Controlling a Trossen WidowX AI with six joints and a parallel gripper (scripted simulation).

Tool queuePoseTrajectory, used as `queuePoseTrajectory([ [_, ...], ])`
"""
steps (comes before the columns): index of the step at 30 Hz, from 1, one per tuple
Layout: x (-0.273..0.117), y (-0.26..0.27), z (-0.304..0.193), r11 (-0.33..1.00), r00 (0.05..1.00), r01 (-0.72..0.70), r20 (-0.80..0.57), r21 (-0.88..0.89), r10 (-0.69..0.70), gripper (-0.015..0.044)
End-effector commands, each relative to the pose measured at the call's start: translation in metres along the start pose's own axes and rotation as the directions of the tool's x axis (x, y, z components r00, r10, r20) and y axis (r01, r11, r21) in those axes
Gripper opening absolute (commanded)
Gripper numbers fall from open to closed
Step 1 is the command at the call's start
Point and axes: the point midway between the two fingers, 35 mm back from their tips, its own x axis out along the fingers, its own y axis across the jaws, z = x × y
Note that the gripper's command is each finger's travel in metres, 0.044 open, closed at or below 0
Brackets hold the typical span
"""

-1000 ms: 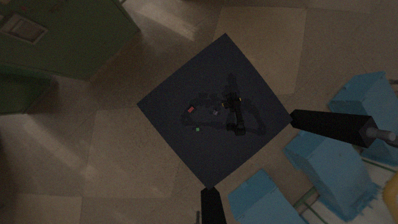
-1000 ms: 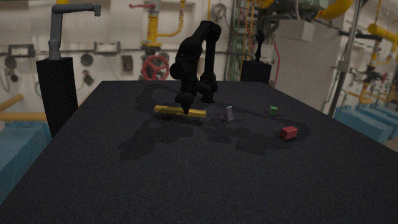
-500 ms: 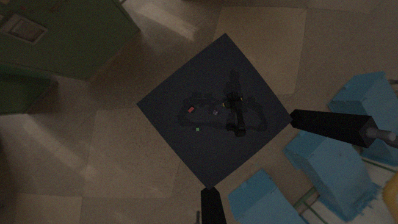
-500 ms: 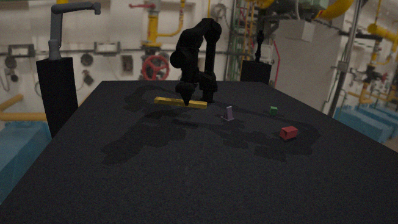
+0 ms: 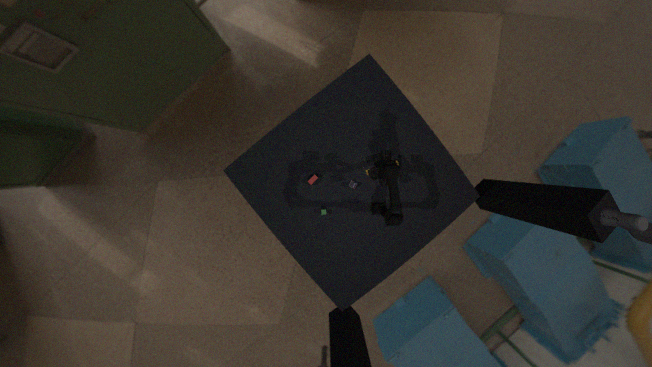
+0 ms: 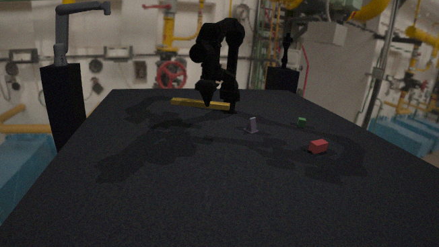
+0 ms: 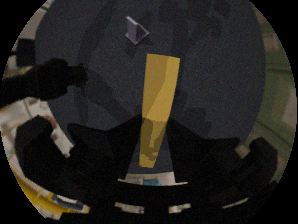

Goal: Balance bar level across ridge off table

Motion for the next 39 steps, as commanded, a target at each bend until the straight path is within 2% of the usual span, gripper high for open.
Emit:
queuePoseTrajectory([
  [1, -0.005, -0.002, 0.008, 1.000, 1.000, 0.008, -0.004, 0.027, -0.008, 0.0000],
  [21, -0.005, 0.002, 0.087, 0.953, 1.000, 0.006, 0.005, 0.302, -0.008, 0.0000],
  [39, -0.006, 0.023, 0.155, 0.838, 1.000, -0.002, 0.012, 0.545, -0.006, 0.0000],
])
